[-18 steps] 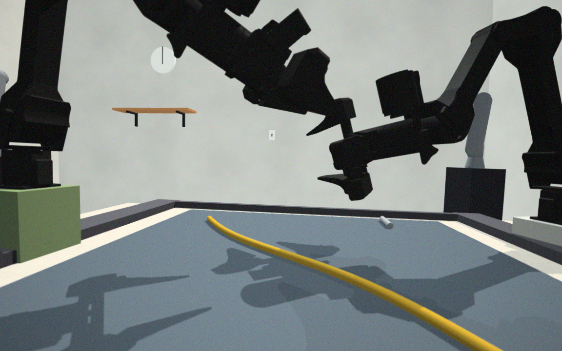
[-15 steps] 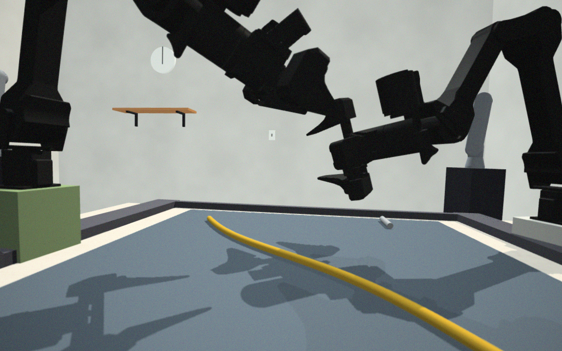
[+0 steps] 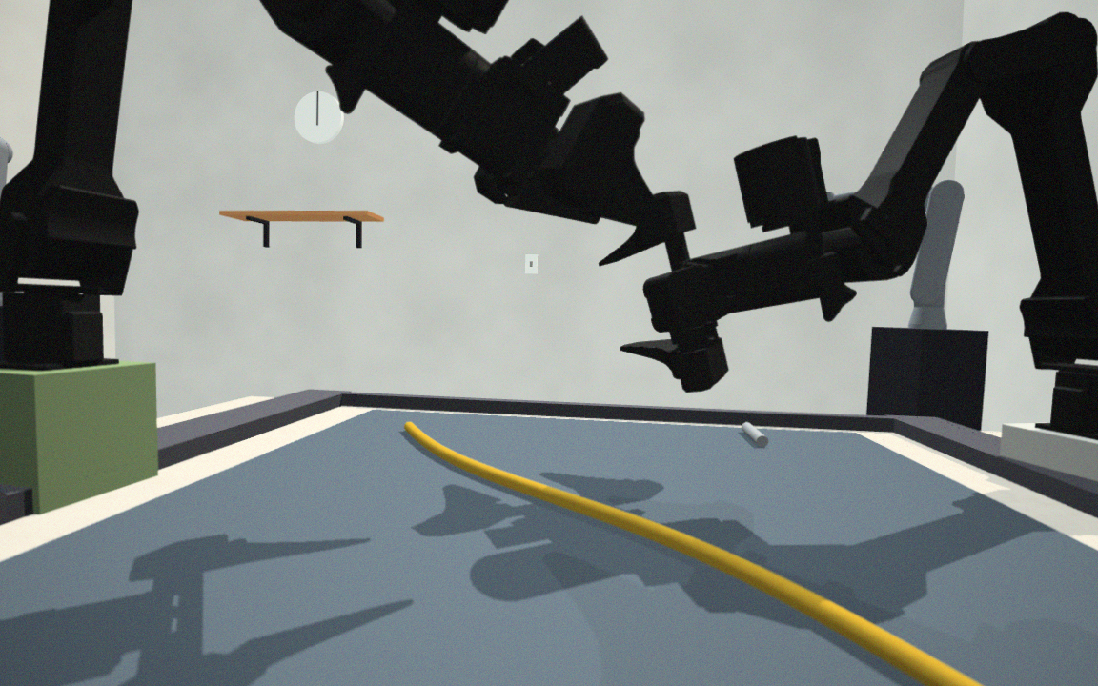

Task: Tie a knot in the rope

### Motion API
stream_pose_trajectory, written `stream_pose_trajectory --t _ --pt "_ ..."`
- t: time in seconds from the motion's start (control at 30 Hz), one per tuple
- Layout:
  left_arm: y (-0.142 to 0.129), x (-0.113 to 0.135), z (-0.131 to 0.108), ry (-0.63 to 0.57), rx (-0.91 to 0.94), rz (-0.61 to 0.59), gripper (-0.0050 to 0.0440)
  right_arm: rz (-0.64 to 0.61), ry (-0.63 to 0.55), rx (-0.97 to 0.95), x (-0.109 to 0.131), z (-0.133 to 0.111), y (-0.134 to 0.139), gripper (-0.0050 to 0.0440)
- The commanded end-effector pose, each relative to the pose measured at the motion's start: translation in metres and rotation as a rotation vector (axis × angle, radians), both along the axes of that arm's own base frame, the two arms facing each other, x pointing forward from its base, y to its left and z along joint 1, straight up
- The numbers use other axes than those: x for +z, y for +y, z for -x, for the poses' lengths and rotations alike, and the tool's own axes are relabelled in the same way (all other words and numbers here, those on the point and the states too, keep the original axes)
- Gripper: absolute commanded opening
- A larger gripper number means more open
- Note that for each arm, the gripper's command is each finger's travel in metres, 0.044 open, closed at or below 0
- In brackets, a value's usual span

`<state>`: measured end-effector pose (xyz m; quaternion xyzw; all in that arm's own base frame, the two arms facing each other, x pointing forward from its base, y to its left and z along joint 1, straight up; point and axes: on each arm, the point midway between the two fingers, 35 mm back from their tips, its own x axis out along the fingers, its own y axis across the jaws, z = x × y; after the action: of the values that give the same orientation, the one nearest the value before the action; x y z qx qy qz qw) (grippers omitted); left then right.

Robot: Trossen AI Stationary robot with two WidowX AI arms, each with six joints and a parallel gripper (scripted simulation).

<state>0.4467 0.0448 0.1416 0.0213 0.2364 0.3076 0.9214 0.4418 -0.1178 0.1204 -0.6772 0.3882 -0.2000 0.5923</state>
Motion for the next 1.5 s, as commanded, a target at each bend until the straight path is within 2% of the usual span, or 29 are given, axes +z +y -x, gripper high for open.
stream_pose_trajectory --t 0.0,0.2,0.4,0.5,0.7,1.0,1.07,1.1,1.23,1.47 --pt "0.000 0.010 -0.001 -0.023 0.000 0.003 0.0392 0.000 -0.023 0.000 0.009 -0.001 0.000 0.0392" --pt "-0.004 0.009 0.000 -0.001 -0.020 0.002 0.0248 0.001 0.018 0.014 0.006 -0.003 -0.005 0.0248" --pt "-0.019 0.006 0.006 0.077 -0.093 -0.001 0.0104 -0.009 0.160 0.066 -0.007 -0.005 -0.025 0.0104" --pt "-0.023 0.006 0.008 0.097 -0.111 -0.001 0.0100 -0.014 0.195 0.080 -0.011 -0.005 -0.029 0.0100" --pt "-0.050 0.001 0.026 0.246 -0.251 -0.005 0.0100 -0.084 0.424 0.188 -0.034 0.005 -0.062 0.0100" --pt "-0.082 -0.003 0.059 0.434 -0.428 -0.005 0.0100 -0.254 0.656 0.344 -0.058 0.037 -0.091 0.0100" --pt "-0.082 -0.003 0.059 0.434 -0.428 -0.005 0.0100 -0.254 0.656 0.344 -0.058 0.037 -0.091 0.0100" --pt "-0.085 -0.004 0.063 0.455 -0.447 -0.005 0.0100 -0.295 0.699 0.364 -0.064 0.047 -0.091 0.0100" --pt "-0.100 -0.005 0.085 0.559 -0.545 -0.003 0.0100 -0.411 0.751 0.458 -0.066 0.069 -0.100 0.0100" --pt "-0.117 -0.004 0.120 0.697 -0.673 0.004 0.0100 -0.613 0.786 0.586 -0.064 0.107 -0.100 0.0100"
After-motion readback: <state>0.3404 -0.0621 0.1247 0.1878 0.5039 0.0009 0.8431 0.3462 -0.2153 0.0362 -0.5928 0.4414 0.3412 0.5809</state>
